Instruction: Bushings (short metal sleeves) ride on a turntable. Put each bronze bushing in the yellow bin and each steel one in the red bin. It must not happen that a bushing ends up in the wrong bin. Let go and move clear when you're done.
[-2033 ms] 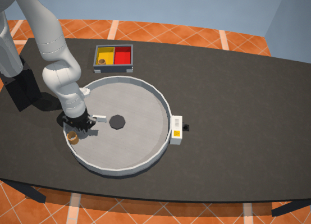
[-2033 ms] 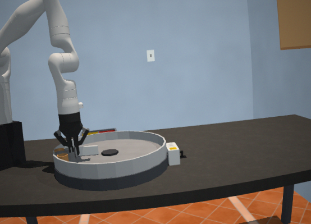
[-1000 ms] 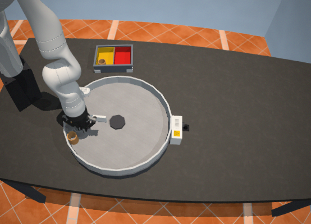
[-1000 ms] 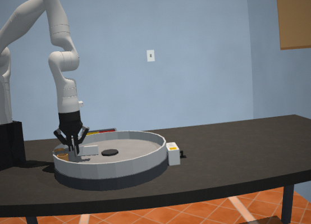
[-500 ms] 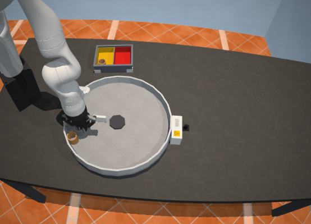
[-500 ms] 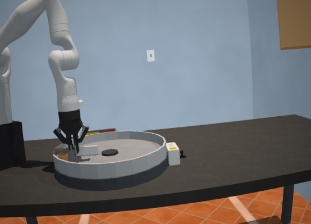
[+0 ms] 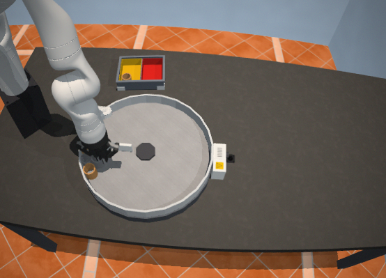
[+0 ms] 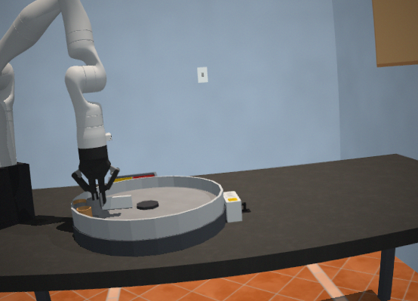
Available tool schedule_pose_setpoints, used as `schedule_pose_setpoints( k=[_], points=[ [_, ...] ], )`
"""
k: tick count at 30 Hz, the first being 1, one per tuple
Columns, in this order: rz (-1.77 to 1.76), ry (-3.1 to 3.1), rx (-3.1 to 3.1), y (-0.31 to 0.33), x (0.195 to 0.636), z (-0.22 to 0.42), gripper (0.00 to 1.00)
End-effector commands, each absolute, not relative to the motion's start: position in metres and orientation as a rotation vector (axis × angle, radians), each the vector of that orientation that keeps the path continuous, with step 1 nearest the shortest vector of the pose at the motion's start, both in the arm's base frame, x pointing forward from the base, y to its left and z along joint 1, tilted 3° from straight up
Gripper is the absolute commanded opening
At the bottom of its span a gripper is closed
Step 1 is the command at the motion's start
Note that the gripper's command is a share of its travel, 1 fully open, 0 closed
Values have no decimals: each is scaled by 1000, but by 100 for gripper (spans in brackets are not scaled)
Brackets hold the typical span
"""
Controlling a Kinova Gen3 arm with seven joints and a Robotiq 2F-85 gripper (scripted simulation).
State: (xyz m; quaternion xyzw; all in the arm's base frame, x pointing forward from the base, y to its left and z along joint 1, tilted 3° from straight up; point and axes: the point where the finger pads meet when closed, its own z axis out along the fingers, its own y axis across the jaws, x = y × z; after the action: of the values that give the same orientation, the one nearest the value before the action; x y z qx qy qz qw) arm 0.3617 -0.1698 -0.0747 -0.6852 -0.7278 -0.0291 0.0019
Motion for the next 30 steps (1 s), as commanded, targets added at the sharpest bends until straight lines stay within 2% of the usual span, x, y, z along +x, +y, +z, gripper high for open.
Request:
schedule_pose_setpoints(
  k=[1,30],
  points=[
    [-92,-2285,-2151,-170,362,-73,0],
    [-92,-2285,-2151,-170,362,-65,0]
  ],
)
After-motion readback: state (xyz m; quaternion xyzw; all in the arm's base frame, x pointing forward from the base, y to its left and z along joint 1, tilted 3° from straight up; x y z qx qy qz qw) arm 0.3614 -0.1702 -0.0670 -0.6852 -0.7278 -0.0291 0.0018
